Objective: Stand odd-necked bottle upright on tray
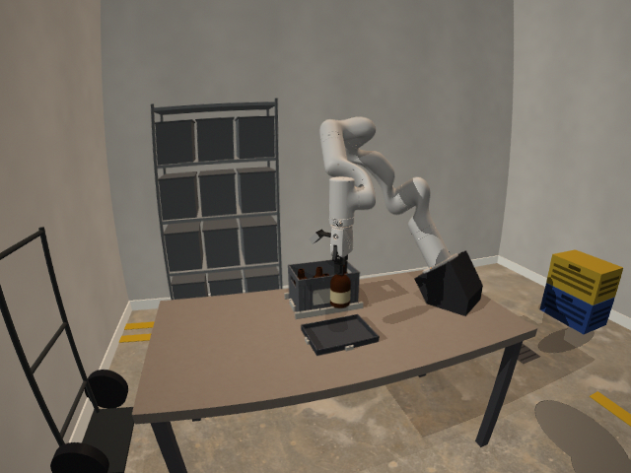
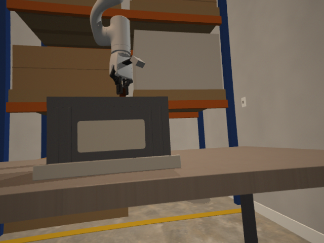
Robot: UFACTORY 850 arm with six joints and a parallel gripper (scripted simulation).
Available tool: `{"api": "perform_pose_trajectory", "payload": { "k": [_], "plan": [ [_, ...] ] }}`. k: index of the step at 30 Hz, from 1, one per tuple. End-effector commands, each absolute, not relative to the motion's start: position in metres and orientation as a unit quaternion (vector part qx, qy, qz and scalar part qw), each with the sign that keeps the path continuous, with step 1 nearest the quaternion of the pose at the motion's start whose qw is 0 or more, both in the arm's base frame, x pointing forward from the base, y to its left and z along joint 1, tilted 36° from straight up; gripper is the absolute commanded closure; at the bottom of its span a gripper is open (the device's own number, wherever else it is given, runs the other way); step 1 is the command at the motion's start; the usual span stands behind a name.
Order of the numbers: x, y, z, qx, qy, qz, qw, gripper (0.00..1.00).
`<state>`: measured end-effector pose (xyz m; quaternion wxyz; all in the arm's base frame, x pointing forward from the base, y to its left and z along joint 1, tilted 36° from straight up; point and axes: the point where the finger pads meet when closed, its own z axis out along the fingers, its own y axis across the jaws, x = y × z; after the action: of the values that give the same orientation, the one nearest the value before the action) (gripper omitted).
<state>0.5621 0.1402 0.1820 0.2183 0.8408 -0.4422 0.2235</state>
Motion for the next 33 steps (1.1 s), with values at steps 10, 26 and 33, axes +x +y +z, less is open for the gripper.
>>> {"api": "perform_pose_trajectory", "payload": {
  "k": [10,26,33],
  "plan": [
    [0.569,0.121,0.155,0.841,-0.442,0.224,0.217,1.00],
    [0.577,0.099,0.122,0.841,-0.442,0.224,0.217,1.00],
    [0.580,0.090,0.109,0.841,-0.442,0.224,0.217,1.00]
  ]
}}
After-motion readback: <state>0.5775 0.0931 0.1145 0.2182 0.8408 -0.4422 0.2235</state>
